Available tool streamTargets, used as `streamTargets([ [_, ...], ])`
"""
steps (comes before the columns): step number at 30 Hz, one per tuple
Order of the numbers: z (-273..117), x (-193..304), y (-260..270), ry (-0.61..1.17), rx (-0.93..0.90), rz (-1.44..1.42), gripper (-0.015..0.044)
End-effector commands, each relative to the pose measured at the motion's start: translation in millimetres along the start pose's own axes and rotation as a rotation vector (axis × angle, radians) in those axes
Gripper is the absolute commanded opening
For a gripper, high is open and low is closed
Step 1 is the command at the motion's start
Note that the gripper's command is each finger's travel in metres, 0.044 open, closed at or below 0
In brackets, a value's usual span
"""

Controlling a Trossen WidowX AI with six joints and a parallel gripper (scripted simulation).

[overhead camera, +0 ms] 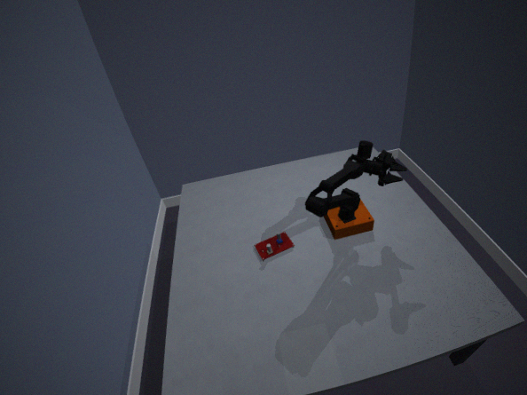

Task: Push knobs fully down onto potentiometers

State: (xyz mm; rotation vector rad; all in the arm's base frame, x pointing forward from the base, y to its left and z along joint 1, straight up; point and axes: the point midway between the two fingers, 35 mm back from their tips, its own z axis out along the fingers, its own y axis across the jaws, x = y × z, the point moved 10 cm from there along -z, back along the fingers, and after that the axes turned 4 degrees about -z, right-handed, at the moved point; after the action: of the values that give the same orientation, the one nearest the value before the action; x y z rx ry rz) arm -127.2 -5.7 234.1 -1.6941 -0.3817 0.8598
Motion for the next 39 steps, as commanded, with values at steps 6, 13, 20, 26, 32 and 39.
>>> streamTargets([
  [6, -9, -17, 2, -0.126, -0.077, -0.049, 0.0242],
  [13, -29, -41, 7, -0.322, -0.197, -0.129, 0.0059],
  [20, -50, -58, 13, -0.506, -0.305, -0.215, 0.0],
  [26, -70, -69, 18, -0.655, -0.389, -0.29, 0.0],
  [32, -99, -80, 22, -0.817, -0.483, -0.378, 0.0],
  [39, -138, -87, 26, -1.003, -0.587, -0.491, 0.0],
])
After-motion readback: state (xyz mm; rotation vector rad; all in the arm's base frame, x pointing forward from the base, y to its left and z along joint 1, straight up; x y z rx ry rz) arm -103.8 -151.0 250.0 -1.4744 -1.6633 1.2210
